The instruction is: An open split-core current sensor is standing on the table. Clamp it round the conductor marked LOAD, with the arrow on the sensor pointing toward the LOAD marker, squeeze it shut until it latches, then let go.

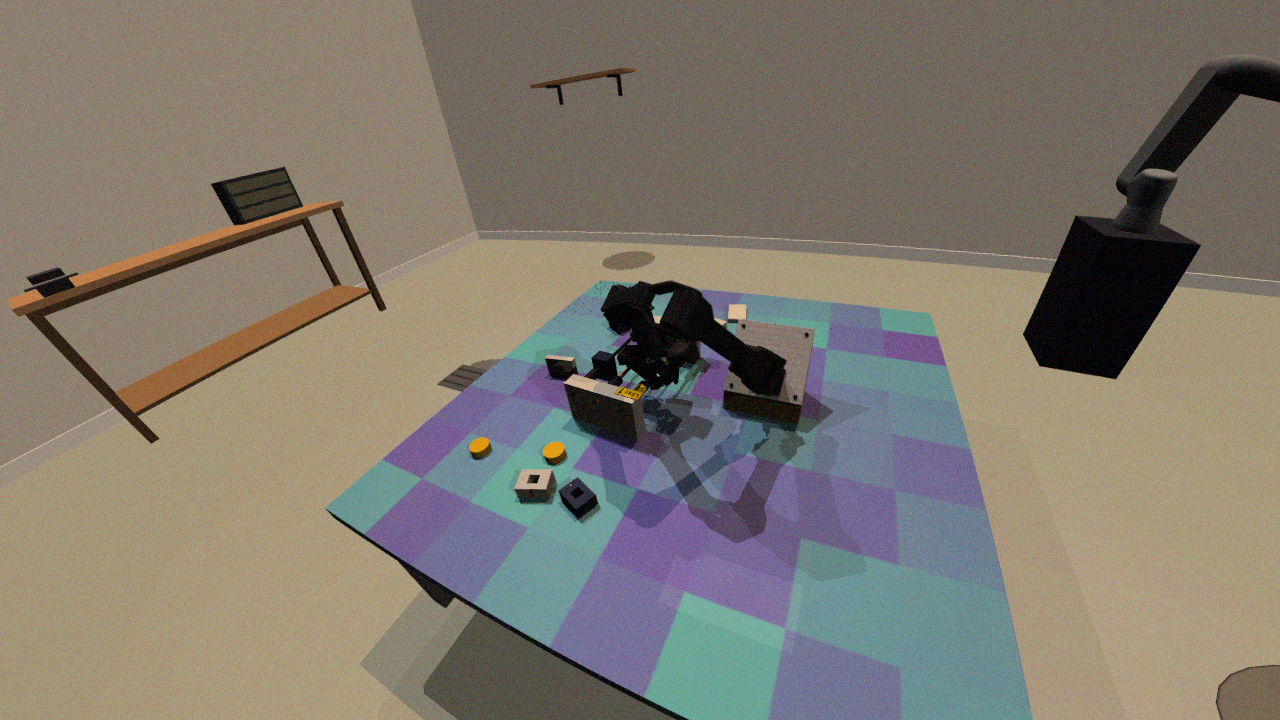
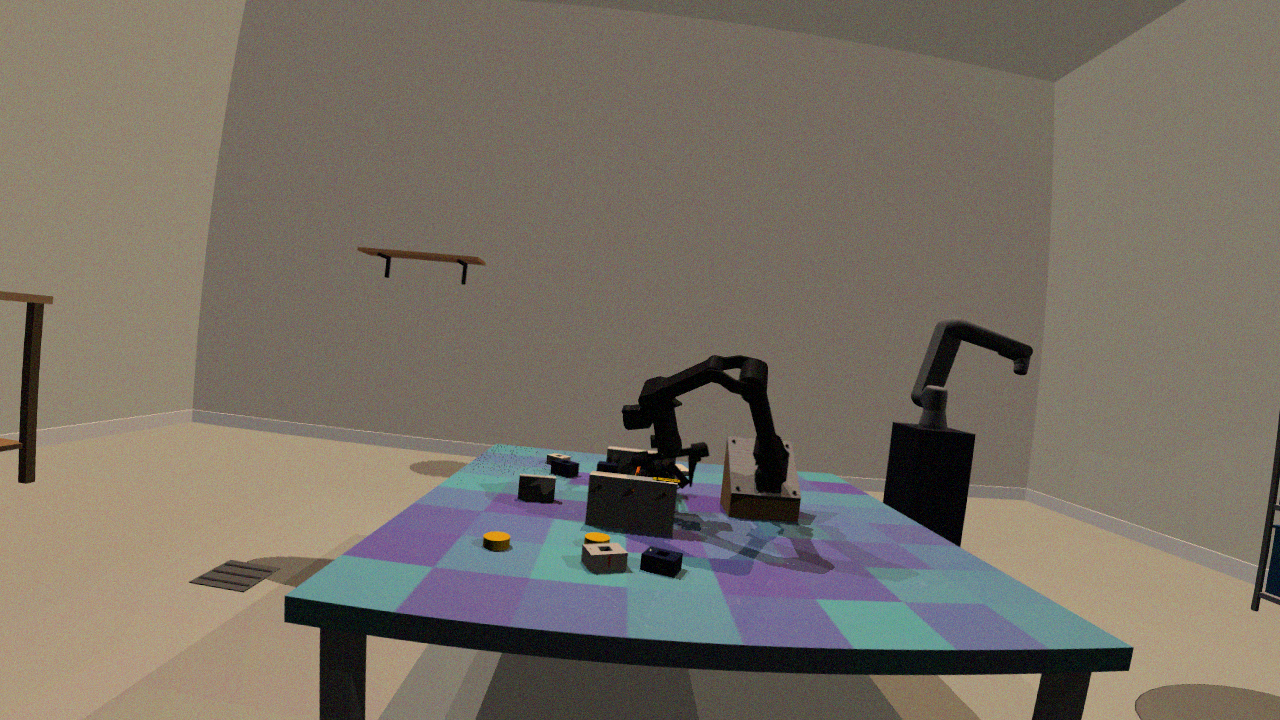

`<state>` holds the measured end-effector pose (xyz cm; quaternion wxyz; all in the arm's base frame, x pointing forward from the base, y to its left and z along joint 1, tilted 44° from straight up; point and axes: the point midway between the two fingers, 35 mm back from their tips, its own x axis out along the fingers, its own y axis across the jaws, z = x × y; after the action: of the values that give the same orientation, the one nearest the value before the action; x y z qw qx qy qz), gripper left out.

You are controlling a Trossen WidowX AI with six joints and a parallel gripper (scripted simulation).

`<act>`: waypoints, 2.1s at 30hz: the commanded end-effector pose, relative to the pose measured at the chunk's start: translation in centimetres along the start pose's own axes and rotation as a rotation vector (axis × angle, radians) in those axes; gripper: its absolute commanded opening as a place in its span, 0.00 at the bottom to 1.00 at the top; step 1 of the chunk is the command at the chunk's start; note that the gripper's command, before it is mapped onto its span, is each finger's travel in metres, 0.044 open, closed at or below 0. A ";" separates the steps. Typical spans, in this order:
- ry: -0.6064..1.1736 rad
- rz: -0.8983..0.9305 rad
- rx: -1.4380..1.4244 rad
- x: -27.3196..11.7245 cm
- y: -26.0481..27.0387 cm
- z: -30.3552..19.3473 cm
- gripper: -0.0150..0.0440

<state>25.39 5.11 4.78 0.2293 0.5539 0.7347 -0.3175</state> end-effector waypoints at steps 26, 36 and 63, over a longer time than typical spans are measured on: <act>0.002 -0.011 0.014 -0.1 -0.3 0.0 0.25; 0.002 -0.011 0.014 -0.1 -0.3 0.0 0.25; 0.002 -0.011 0.014 -0.1 -0.3 0.0 0.25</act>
<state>25.39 5.11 4.78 0.2291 0.5539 0.7347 -0.3176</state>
